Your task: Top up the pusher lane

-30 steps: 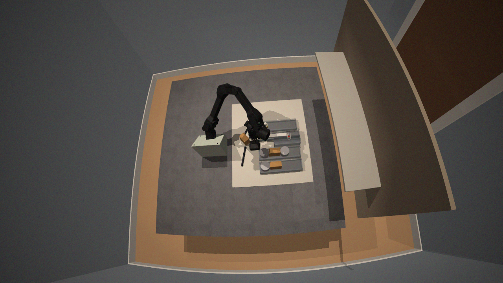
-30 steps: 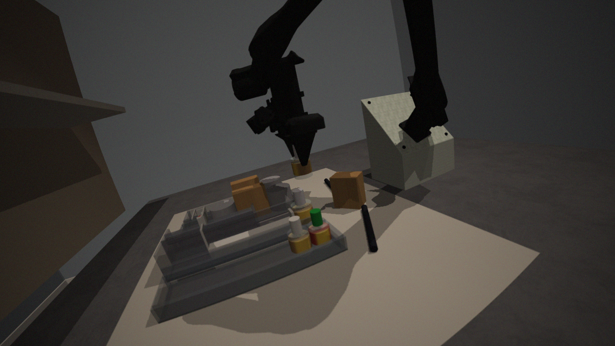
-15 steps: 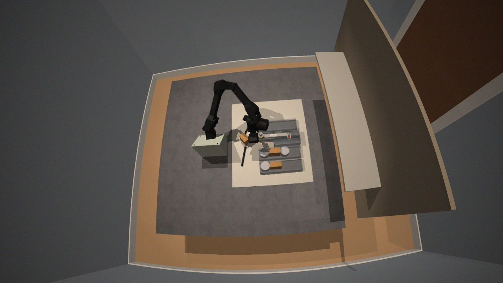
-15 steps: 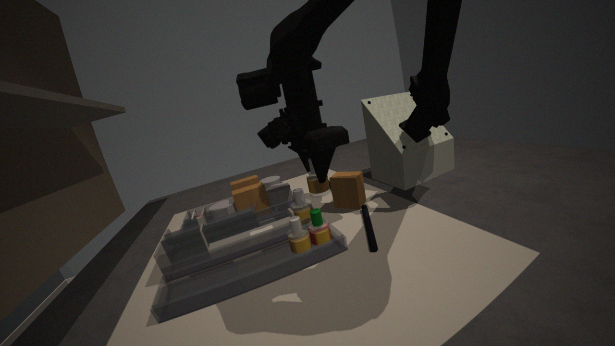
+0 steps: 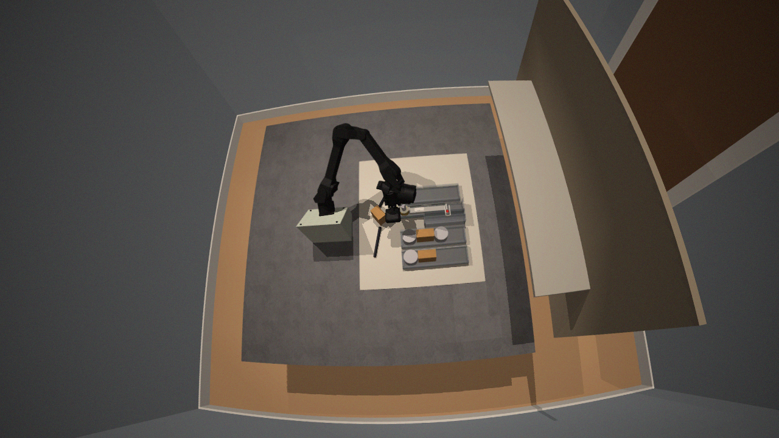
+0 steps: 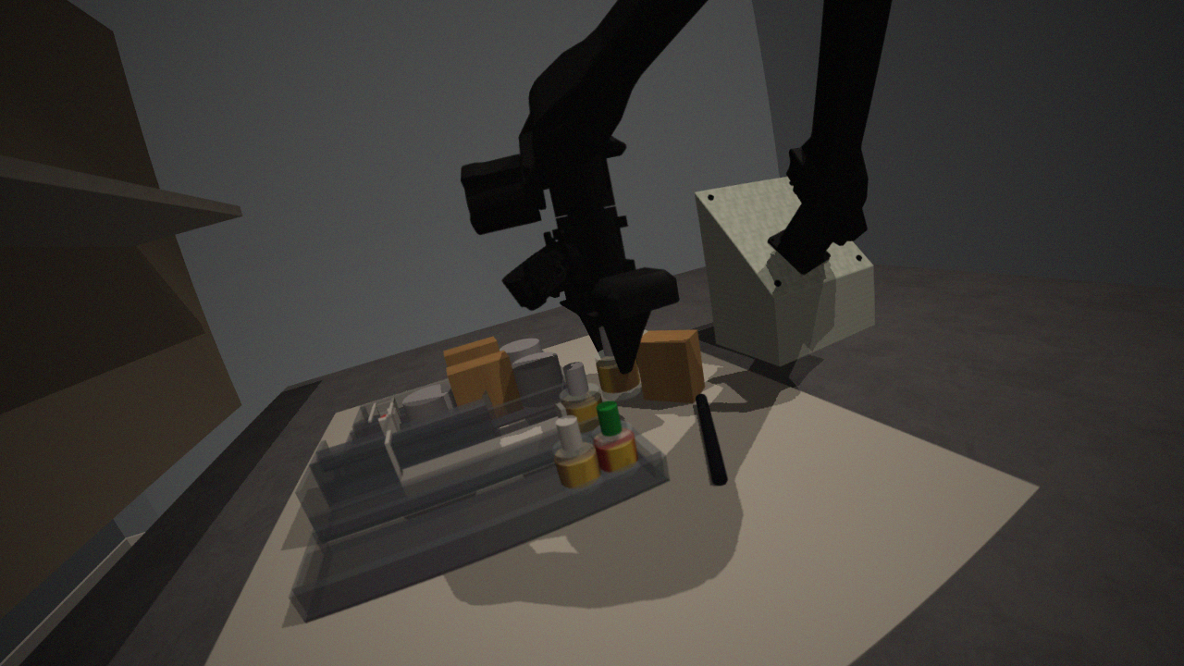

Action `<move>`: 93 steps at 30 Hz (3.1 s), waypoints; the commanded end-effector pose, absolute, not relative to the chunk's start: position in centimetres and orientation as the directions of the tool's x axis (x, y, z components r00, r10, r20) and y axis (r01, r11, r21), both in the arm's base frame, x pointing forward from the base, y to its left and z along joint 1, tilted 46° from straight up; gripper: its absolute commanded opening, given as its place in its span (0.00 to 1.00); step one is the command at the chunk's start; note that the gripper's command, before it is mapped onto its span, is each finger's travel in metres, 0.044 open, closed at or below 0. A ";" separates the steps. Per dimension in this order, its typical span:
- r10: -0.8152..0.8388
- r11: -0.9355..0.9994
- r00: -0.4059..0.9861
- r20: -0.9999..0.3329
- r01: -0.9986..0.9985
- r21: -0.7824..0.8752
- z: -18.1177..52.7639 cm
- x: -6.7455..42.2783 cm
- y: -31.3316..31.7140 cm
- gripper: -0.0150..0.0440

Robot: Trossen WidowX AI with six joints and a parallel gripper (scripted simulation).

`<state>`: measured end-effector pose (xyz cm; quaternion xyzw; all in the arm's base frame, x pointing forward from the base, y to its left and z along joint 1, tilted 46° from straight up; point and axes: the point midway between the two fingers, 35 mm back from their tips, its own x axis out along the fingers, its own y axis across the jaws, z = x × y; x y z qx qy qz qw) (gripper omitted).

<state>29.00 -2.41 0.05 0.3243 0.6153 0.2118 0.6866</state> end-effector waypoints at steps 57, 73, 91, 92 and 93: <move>0.694 0.695 0.155 -0.703 0.110 0.710 0.1 31.4 -2.7 0.25; 0.694 0.695 0.155 -0.703 0.110 0.710 0.1 32.0 -2.8 0.25; 0.694 0.695 0.155 -0.703 0.110 0.710 0.2 32.8 -2.9 0.25; 0.694 0.695 0.155 -0.703 0.110 0.710 0.2 32.8 -2.9 0.25; 0.694 0.695 0.155 -0.703 0.110 0.710 0.2 32.8 -2.9 0.25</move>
